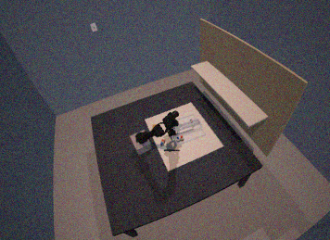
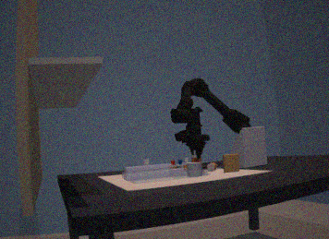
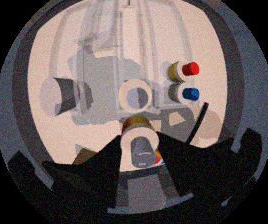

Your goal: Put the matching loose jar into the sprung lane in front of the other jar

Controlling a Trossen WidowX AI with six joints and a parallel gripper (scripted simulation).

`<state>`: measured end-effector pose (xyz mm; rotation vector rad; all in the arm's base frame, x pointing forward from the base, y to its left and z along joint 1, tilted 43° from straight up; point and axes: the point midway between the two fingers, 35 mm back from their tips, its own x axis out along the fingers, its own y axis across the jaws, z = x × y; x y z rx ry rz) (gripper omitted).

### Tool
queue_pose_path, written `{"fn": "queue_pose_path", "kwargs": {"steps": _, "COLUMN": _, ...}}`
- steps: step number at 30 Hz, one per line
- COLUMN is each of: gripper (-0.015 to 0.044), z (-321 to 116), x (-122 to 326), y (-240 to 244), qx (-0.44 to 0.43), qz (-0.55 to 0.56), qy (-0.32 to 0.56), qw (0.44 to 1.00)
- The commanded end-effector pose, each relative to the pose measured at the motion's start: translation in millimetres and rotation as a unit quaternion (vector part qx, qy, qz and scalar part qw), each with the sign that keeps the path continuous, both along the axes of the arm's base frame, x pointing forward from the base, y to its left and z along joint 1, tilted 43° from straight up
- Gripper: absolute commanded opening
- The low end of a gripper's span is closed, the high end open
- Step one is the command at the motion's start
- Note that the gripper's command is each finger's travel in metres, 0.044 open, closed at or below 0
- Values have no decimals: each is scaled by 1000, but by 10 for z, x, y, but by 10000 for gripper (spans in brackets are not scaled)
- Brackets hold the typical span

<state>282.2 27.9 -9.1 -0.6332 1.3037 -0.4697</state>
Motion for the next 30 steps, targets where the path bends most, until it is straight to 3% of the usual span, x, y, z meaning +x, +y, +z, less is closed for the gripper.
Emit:
{"fn": "queue_pose_path", "kwargs": {"steps": 1, "gripper": 0, "z": -12, "x": 14, "y": -9, "qx": -1, "qz": 3, "qy": 0, "qw": 1000}}
{"fn": "queue_pose_path", "kwargs": {"steps": 30, "gripper": 0, "z": 2, "x": 153, "y": 15, "qx": -1, "qz": 3, "qy": 0, "qw": 1000}}
